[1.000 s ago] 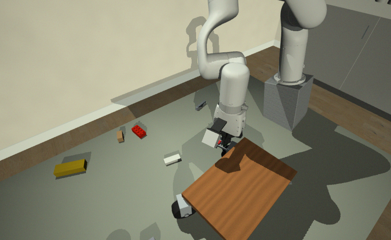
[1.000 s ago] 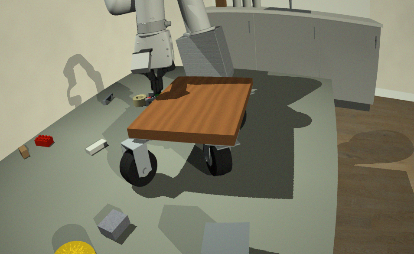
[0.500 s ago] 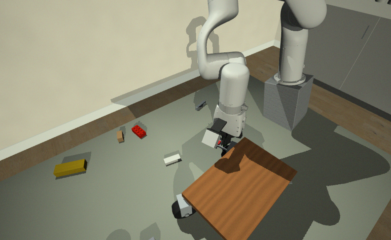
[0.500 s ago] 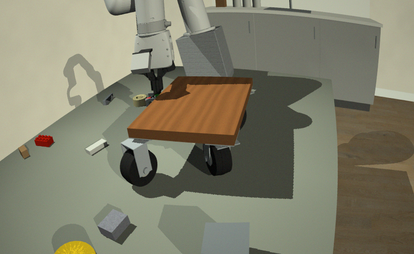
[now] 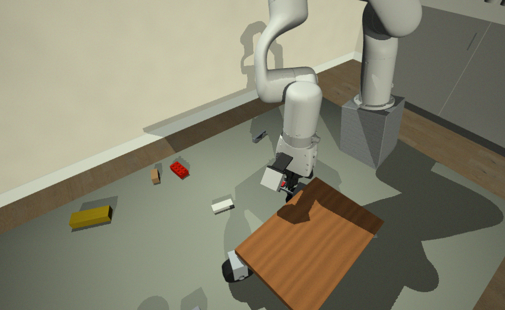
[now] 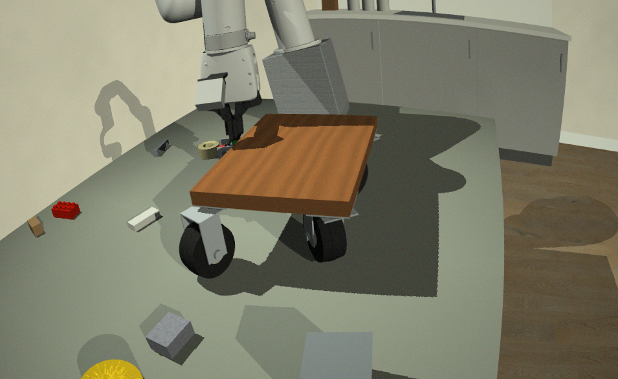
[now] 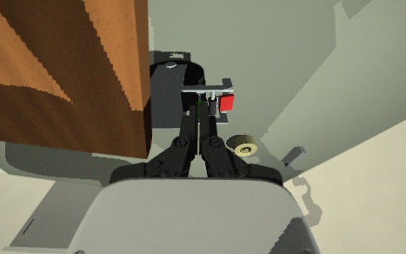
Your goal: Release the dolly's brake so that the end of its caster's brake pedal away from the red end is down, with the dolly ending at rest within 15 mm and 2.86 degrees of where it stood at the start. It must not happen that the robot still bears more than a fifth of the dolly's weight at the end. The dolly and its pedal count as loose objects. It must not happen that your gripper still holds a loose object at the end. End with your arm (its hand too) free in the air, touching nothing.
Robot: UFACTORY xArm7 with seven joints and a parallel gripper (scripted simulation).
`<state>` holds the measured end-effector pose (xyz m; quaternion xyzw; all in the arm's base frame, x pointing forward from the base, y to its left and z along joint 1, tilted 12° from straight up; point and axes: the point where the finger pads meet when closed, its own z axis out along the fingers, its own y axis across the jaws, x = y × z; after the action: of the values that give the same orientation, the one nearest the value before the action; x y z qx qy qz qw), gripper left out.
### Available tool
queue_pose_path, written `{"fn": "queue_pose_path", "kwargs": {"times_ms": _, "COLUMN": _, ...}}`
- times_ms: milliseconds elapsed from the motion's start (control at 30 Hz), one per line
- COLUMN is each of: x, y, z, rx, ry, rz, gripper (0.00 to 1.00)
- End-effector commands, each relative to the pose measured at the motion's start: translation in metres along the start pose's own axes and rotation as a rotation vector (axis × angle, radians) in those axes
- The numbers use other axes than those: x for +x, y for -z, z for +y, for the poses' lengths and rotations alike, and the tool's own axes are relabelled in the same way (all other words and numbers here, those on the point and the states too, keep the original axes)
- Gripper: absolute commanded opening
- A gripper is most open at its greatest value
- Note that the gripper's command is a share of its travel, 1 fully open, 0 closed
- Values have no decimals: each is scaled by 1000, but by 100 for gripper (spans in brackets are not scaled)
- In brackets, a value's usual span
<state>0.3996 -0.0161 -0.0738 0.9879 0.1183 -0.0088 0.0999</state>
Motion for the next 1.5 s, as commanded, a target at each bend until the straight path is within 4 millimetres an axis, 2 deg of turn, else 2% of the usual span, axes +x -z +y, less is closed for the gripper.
{"fn": "queue_pose_path", "kwargs": {"times_ms": 0, "x": 1, "y": 0, "z": 0, "rx": -1, "ry": 0, "rz": 3, "gripper": 0}}
{"fn": "queue_pose_path", "kwargs": {"times_ms": 1467, "x": 1, "y": -11, "z": 0, "rx": -1, "ry": 0, "rz": 3, "gripper": 0}}
